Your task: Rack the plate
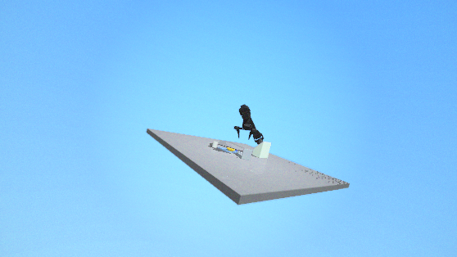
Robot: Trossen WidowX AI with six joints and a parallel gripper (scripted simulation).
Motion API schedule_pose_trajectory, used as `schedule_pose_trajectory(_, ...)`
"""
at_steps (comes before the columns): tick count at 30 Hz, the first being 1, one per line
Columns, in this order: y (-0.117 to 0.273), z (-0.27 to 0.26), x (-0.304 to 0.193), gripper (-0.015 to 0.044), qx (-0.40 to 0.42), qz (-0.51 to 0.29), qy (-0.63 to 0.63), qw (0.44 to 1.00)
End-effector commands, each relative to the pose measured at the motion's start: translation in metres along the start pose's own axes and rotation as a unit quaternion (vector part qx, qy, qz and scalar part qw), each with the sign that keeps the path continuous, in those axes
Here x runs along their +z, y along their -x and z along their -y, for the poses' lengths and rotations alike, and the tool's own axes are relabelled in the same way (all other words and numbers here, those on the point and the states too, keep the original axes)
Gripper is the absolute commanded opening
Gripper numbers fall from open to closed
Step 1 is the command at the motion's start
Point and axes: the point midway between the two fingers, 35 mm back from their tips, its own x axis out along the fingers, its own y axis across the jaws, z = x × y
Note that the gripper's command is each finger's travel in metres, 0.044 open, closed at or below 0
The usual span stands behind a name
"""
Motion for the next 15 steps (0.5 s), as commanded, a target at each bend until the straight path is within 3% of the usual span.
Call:
schedule_pose_trajectory(1, 0.008, 0.01, -0.006, 0.04, -0.008, -0.001, -0.067, 0.998)
schedule_pose_trajectory(15, 0.034, 0.043, -0.027, 0.04, -0.037, -0.003, -0.303, 0.952)
